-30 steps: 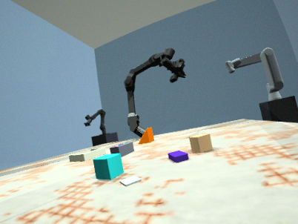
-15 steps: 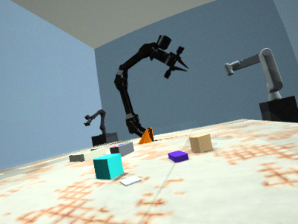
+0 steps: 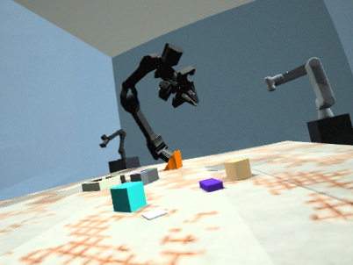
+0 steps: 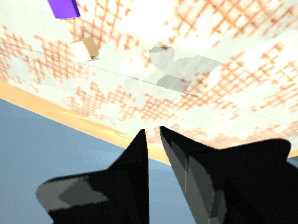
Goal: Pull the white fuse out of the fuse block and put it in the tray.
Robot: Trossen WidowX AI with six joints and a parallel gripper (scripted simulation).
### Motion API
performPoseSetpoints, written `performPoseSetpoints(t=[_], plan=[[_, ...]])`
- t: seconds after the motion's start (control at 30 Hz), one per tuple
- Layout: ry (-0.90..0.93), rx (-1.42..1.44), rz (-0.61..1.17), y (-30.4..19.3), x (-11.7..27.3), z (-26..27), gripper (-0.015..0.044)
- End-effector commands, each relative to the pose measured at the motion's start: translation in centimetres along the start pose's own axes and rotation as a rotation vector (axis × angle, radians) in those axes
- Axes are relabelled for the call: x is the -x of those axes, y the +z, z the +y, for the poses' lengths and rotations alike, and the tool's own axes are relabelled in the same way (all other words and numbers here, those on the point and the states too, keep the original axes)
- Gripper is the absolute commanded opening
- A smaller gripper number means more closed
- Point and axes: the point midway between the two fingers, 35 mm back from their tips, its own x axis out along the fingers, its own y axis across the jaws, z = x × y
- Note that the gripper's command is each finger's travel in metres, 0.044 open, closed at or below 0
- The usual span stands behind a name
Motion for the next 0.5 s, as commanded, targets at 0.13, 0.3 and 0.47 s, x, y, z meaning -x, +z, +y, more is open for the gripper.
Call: performPoseSetpoints(t=[0.13,0.3,0.47], plan=[[-0.08,-0.361,-0.272,14.0,-2.0,-1.8,0.0068],[-0.14,-0.556,-0.446,21.9,-2.7,-5.0,0.0068],[-0.172,-0.641,-0.532,25.4,-2.9,-7.1,0.0068]])
